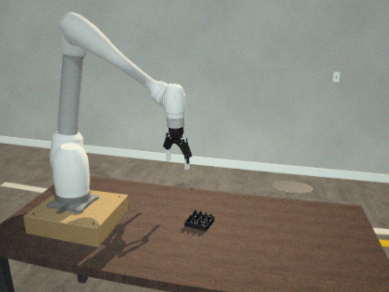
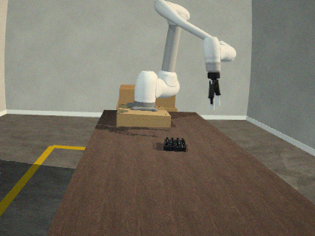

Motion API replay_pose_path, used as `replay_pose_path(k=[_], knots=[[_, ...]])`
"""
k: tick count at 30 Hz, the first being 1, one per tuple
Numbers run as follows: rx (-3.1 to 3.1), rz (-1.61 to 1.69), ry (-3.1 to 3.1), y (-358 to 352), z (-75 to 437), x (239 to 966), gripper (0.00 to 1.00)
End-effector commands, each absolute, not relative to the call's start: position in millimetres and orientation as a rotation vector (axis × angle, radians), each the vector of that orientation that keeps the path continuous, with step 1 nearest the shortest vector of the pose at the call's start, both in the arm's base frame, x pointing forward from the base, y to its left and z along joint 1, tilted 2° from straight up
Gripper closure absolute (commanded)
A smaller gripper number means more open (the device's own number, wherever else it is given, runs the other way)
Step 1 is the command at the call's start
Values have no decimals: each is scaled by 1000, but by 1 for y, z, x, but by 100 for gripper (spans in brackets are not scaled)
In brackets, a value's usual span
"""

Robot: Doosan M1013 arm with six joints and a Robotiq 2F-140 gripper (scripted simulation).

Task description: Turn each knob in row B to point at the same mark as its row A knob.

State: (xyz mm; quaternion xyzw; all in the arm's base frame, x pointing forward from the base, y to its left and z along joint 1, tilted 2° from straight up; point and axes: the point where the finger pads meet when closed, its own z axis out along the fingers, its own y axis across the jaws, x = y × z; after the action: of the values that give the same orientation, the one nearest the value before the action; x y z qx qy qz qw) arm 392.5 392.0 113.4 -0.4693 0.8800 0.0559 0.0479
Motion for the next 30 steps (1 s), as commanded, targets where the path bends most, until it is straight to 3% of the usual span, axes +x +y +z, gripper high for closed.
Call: replay_pose_path(k=[1, 30], knots=[[-1431, 171, 2683, 392, 113, 393, 0], [-2252, 73, 2047, 331, 86, 451, 0]])
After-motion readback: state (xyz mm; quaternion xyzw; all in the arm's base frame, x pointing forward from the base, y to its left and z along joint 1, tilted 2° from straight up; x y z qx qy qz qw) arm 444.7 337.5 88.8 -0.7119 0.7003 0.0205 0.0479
